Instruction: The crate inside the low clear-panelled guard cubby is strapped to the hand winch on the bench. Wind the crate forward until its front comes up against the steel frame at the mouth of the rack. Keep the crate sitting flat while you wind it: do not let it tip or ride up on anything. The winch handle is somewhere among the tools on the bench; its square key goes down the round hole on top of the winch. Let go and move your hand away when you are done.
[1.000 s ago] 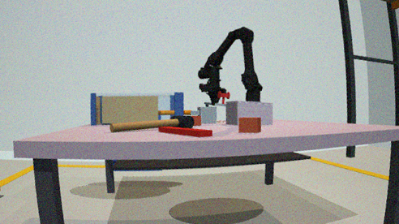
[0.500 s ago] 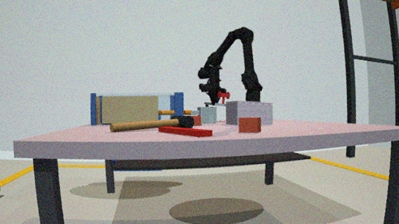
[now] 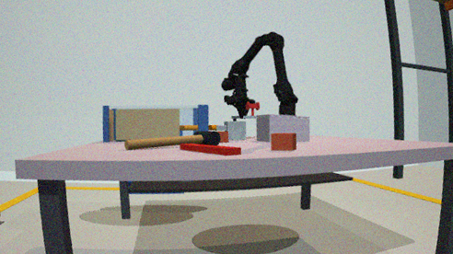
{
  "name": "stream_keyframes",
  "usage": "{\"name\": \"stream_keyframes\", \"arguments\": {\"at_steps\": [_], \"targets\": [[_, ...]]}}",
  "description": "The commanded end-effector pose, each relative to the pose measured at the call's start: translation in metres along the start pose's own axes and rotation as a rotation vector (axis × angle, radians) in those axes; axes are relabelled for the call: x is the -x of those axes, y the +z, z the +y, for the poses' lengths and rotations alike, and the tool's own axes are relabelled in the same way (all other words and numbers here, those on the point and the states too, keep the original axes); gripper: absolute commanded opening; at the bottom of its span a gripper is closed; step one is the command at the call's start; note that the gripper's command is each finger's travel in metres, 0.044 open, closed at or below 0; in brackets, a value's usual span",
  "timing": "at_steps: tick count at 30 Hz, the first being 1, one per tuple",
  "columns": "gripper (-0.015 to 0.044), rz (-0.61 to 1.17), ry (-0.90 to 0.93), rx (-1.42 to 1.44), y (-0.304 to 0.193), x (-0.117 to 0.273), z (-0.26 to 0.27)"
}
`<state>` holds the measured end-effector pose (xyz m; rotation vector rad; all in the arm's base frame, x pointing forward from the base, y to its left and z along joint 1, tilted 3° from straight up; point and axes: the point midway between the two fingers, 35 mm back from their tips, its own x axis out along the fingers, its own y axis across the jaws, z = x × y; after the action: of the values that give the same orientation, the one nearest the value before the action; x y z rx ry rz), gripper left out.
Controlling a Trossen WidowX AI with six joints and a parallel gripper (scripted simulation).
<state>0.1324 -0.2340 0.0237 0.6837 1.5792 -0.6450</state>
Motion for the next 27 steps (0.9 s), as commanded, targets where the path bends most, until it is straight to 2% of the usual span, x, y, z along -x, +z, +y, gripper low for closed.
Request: {"name": "stream_keyframes", "arguments": {"at_steps": [1,27], "targets": [[0.0,-0.004,0.0,-0.003,0.0,-0.001,0.0],[0.0,-0.009,0.02,-0.232,0.002,-0.005,0.01]]}}
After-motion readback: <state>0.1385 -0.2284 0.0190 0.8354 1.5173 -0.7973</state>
